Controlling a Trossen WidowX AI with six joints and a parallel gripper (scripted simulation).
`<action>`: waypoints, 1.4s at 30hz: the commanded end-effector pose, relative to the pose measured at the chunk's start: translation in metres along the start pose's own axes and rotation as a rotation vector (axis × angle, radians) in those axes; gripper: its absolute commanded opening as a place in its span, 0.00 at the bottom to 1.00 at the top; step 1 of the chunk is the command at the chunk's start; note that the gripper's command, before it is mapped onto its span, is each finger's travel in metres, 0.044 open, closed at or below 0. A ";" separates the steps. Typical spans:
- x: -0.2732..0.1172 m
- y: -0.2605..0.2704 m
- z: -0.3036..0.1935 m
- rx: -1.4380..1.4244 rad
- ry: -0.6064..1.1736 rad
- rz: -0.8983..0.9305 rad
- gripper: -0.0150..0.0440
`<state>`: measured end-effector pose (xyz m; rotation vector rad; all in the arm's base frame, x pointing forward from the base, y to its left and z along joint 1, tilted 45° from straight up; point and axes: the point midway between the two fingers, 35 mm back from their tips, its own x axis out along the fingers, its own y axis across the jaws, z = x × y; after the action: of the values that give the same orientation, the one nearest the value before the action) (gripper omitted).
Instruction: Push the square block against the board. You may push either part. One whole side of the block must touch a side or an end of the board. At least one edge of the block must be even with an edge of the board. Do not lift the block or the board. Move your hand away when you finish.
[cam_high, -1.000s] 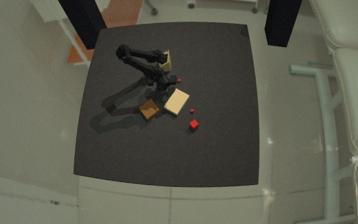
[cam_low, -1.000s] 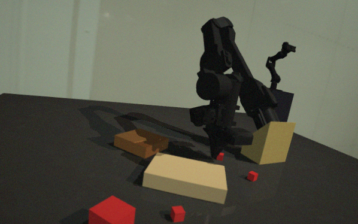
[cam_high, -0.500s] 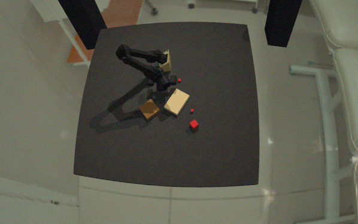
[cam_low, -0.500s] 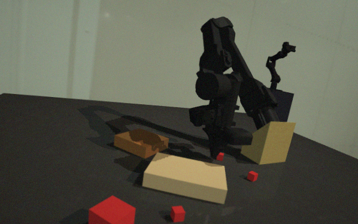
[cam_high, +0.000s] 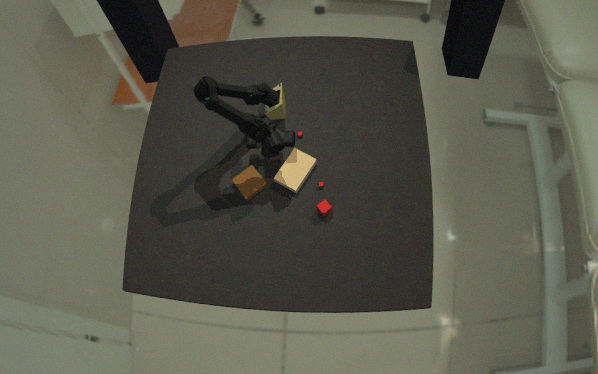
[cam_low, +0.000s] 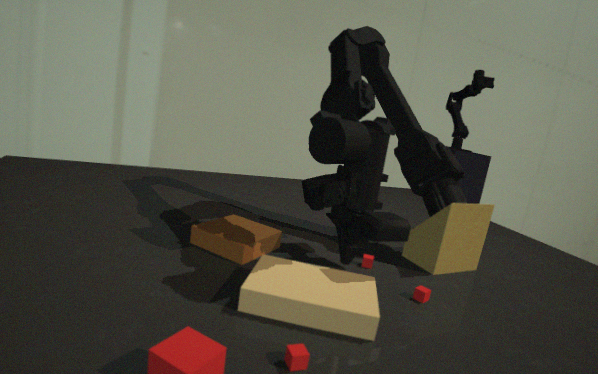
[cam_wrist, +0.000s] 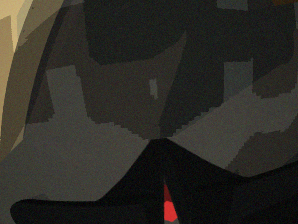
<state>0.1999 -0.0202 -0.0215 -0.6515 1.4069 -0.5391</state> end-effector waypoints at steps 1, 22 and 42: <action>0.000 -0.001 0.008 0.000 -0.003 -0.004 0.25; -0.055 -0.001 0.015 0.000 -0.003 -0.005 0.25; -0.066 -0.071 0.169 0.627 -0.012 0.021 0.25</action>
<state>0.3388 0.0045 0.0677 -0.2197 1.1971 -0.8302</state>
